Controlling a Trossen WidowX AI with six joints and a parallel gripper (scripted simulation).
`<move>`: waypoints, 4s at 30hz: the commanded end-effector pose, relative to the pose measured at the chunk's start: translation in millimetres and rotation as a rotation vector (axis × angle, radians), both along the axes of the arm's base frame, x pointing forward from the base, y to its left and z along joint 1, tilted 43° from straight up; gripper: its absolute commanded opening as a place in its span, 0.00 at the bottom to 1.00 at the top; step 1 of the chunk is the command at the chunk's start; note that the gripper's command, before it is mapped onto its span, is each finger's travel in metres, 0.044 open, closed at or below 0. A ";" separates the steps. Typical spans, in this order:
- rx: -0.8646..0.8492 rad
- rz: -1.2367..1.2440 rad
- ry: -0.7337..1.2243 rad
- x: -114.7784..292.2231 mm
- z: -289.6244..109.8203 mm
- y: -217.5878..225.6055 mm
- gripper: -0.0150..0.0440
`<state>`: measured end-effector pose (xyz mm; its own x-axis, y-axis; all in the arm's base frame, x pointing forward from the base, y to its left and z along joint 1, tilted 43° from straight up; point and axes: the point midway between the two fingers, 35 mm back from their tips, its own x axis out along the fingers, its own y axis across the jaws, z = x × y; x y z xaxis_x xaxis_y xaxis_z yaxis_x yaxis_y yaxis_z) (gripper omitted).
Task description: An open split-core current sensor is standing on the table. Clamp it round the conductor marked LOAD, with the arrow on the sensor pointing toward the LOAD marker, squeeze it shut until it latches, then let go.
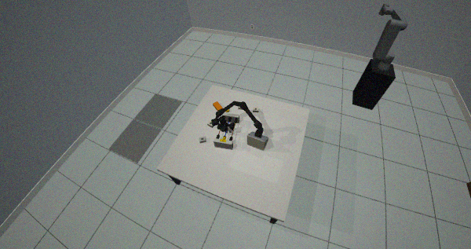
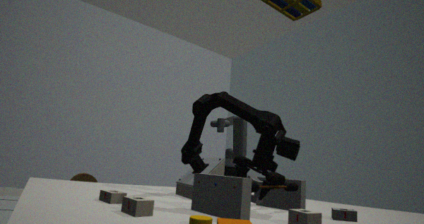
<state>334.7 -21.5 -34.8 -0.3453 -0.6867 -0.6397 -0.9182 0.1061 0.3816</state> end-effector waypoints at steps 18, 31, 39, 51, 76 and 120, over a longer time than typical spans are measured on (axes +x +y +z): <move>-0.001 -0.022 0.027 -7.1 -1.4 -4.2 1.00; 0.000 0.000 0.000 0.0 0.0 0.0 0.93; 0.000 0.000 0.000 0.0 0.0 0.0 0.84; 0.000 0.000 0.000 0.0 0.0 0.0 0.60; 0.000 0.000 0.000 0.0 0.0 0.0 0.25; 0.065 0.187 -0.200 2.0 7.8 9.0 0.25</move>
